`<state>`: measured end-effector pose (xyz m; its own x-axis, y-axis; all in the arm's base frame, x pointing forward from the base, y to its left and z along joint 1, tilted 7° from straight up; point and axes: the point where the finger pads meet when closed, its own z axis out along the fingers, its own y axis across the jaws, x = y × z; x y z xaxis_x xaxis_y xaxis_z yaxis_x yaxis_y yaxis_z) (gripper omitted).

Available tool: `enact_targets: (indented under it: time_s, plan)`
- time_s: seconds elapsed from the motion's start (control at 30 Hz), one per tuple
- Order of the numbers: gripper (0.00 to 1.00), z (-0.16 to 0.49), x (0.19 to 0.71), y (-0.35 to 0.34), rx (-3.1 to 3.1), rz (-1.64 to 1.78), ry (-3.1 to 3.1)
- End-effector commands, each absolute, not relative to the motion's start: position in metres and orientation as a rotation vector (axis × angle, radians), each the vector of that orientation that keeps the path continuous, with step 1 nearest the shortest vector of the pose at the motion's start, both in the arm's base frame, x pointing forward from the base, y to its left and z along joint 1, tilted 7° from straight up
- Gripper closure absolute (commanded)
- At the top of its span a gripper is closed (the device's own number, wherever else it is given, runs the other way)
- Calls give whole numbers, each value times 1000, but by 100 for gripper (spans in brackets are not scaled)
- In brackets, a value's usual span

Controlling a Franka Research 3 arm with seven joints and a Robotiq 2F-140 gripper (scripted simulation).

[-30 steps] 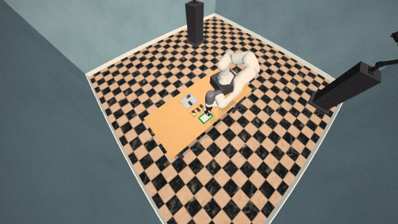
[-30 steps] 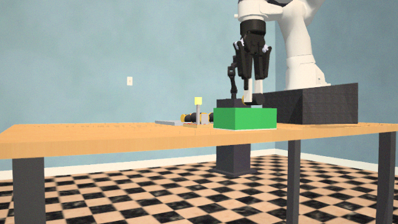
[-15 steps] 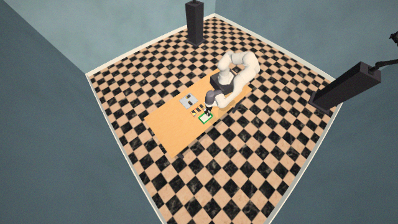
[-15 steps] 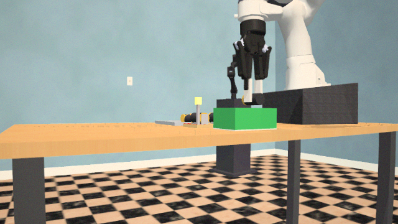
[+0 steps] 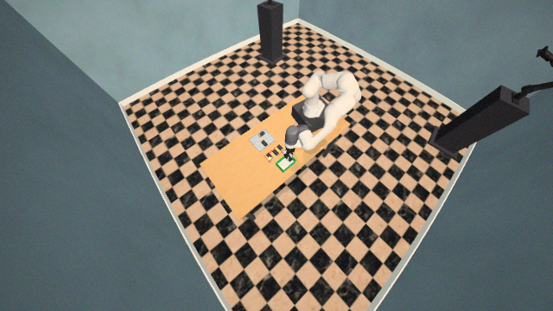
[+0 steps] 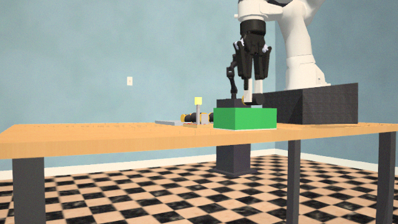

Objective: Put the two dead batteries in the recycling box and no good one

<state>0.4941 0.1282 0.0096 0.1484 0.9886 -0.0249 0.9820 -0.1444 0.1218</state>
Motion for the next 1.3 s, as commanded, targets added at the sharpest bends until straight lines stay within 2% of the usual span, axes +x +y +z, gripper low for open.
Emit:
enact_targets:
  time_s: [0.0,0.77,1.27]
  plan:
    - [84,9,495,128,2287,91,1986]
    - [84,-53,502,125,2287,91,1986]
    - [84,-55,503,125,2287,91,1986]
